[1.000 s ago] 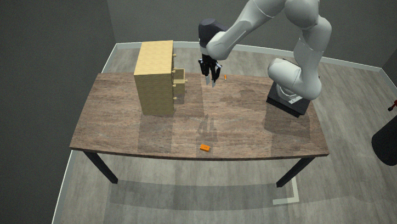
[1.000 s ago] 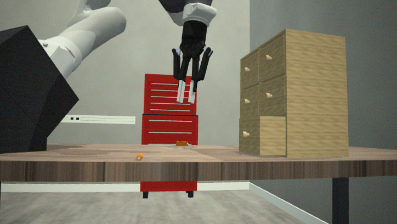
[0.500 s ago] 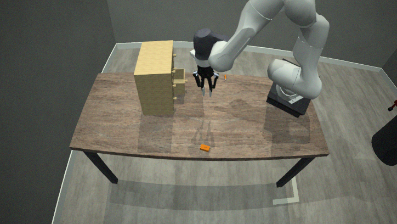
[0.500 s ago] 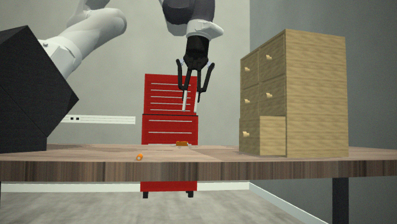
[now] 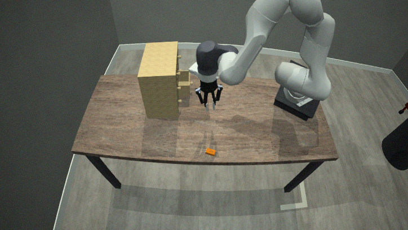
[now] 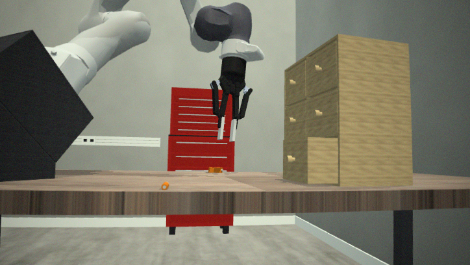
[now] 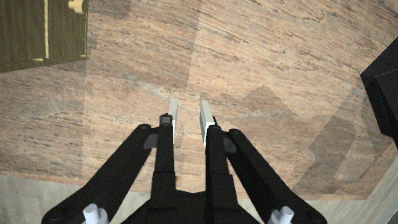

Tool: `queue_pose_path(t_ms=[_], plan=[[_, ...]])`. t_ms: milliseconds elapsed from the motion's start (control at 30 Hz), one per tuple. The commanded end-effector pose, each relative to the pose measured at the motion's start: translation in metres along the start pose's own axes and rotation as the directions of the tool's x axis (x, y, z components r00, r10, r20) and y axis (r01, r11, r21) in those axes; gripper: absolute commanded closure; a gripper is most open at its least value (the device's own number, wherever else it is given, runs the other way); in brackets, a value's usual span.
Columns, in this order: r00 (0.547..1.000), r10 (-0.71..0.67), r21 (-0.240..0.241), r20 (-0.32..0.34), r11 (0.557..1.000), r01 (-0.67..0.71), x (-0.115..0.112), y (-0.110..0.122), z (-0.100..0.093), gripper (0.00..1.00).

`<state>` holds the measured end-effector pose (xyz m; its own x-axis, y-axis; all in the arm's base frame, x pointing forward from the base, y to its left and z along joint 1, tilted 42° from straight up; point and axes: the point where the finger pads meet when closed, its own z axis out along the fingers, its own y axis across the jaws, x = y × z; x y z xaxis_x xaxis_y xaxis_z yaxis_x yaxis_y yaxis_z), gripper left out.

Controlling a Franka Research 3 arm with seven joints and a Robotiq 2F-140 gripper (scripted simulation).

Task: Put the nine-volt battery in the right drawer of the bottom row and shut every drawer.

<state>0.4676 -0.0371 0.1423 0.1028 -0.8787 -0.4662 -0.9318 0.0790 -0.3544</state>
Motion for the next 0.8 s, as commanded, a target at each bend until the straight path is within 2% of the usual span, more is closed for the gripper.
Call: queue_pose_path(t_ms=[0, 233, 667, 767], plan=[[0.988, -0.156, 0.017, -0.007, 0.988, 0.156, -0.016, -0.009, 0.003, 0.72], [0.958, -0.288, 0.026, -0.011, 0.957, 0.288, -0.042, -0.016, 0.006, 0.72], [0.822, -0.568, 0.052, -0.026, 0.821, 0.569, -0.103, -0.027, 0.011, 0.72], [0.81, -0.585, 0.054, -0.027, 0.809, 0.586, -0.107, -0.027, 0.011, 0.72]])
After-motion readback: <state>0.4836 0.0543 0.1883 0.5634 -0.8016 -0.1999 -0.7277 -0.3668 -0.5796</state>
